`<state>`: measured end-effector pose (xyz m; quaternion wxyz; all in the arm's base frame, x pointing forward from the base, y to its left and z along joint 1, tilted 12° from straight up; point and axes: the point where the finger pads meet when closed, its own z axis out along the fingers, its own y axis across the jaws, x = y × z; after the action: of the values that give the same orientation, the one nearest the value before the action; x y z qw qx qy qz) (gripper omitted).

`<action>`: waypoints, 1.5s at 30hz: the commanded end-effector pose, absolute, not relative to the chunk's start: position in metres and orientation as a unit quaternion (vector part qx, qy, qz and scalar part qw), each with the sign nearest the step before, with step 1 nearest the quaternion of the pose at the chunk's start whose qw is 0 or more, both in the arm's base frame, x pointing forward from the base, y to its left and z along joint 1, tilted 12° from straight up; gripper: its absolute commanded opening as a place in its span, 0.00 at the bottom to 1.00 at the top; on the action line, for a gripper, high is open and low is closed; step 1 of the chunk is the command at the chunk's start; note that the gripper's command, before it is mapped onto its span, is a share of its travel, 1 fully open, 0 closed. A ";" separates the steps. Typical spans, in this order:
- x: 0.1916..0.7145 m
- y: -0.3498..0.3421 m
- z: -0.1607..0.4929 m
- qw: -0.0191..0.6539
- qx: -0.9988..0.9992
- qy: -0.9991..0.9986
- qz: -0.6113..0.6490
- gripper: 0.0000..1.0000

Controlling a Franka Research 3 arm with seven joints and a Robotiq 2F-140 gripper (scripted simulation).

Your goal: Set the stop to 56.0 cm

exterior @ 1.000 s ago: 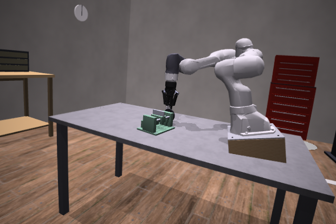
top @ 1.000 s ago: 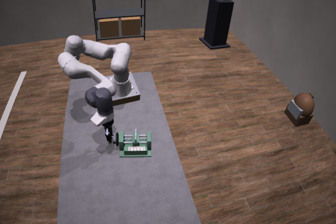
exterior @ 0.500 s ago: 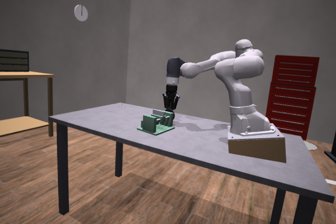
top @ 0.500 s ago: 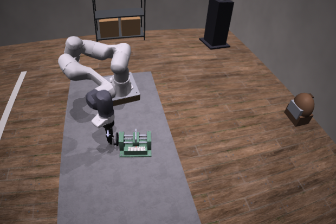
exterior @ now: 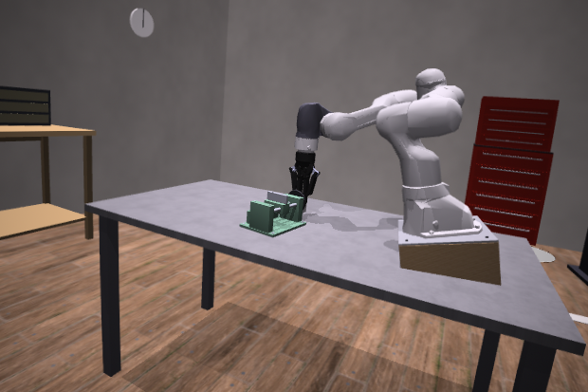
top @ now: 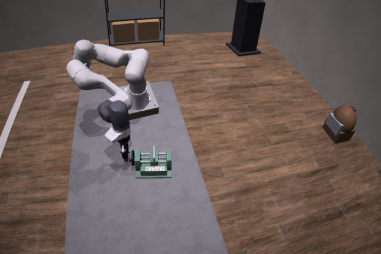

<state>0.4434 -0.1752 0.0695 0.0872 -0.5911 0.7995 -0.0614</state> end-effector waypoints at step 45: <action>0.431 -0.175 0.127 0.087 -0.589 0.801 -0.061 0.04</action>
<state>0.4221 -0.1725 0.1227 0.0821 -0.5889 0.8019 -0.0576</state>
